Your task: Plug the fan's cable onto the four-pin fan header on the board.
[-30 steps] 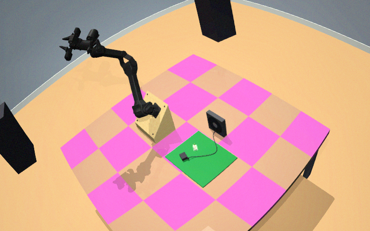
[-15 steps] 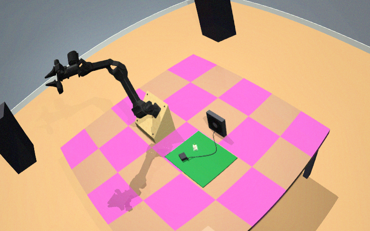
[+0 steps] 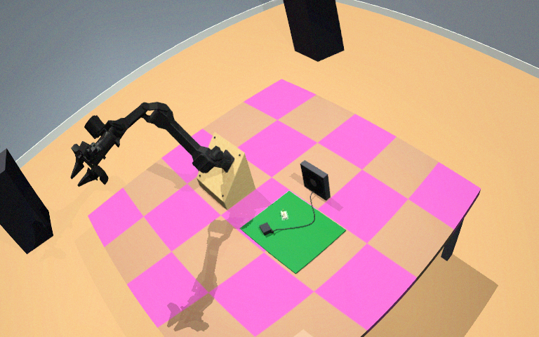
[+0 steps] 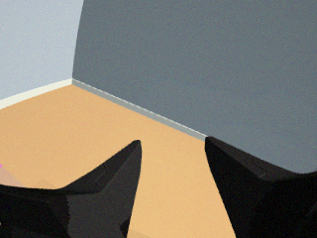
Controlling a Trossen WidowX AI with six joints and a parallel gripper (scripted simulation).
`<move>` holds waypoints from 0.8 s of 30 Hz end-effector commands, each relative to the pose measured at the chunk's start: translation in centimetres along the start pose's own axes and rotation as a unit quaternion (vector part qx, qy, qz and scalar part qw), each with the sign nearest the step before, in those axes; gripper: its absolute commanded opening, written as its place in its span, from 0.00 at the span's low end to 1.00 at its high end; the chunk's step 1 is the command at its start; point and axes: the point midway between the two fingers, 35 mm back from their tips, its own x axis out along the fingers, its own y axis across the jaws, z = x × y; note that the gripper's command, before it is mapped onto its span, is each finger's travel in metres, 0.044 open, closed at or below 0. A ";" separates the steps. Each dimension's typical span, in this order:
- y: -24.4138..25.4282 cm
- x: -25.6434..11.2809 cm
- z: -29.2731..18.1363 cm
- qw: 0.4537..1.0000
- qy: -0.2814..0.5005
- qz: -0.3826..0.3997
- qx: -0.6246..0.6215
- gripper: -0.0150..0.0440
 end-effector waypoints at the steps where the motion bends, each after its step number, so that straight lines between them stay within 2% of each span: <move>1: 5.6 1.5 -0.9 0.997 0.017 0.074 0.020 0.61; 7: 14.0 2.4 -1.5 0.985 0.026 0.172 0.013 0.61; 13: 21.3 1.9 -3.2 0.964 0.073 0.255 0.032 0.61; 21: 32.9 -2.4 -5.8 0.910 0.159 0.378 0.062 0.61; 24: 35.8 -4.1 -6.7 0.892 0.187 0.407 0.063 0.61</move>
